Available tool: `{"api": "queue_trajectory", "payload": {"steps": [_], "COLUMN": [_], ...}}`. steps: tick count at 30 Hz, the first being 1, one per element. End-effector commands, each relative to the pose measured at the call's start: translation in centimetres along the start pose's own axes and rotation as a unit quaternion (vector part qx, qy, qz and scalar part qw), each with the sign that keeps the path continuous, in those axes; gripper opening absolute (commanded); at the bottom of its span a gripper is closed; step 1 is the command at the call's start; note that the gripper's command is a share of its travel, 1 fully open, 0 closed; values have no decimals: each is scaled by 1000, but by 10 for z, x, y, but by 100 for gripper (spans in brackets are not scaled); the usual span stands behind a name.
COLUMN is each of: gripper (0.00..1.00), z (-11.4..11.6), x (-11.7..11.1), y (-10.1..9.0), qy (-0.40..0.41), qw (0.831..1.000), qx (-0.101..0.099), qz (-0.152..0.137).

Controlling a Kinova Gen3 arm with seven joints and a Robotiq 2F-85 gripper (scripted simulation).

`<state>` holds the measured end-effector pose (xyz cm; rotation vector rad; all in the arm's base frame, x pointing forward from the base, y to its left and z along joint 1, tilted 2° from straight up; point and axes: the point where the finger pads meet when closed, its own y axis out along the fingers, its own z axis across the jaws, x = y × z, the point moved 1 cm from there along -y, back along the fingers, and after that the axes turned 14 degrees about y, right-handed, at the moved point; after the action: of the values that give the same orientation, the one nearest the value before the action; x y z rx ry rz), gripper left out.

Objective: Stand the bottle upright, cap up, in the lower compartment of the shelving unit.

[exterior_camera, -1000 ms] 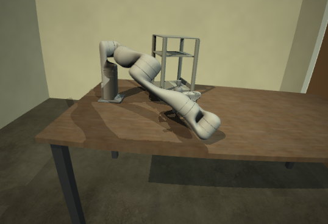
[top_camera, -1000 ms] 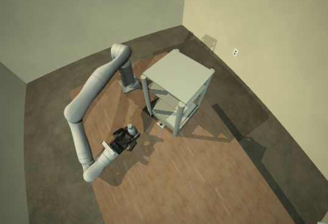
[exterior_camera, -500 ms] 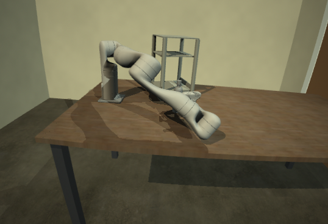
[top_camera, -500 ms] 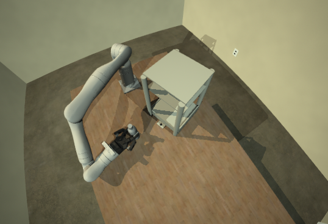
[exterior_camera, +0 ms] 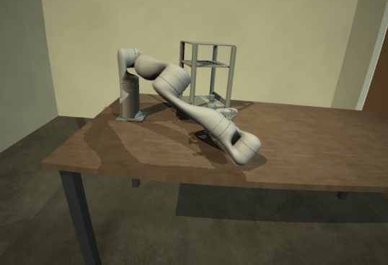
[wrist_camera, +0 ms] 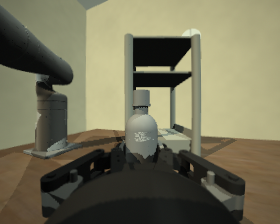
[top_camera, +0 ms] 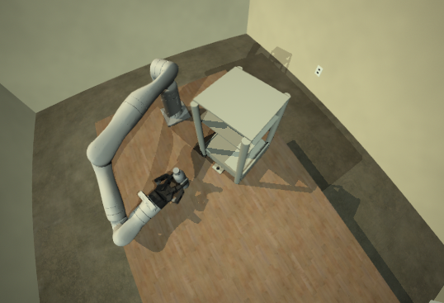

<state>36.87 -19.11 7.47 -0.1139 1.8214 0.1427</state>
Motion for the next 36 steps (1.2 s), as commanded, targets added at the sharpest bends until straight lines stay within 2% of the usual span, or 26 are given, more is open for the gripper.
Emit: {"api": "queue_trajectory", "payload": {"steps": [1,23,36], "gripper": [0,0,0], "z": [0,-1,-7], "x": [1,-2,-28], "y": [0,0,1], "qy": [-2,-2,-2], "qw": [1000,1000,1000], "qx": [-3,-3,-3], "qz": [-2,-2,-1]}}
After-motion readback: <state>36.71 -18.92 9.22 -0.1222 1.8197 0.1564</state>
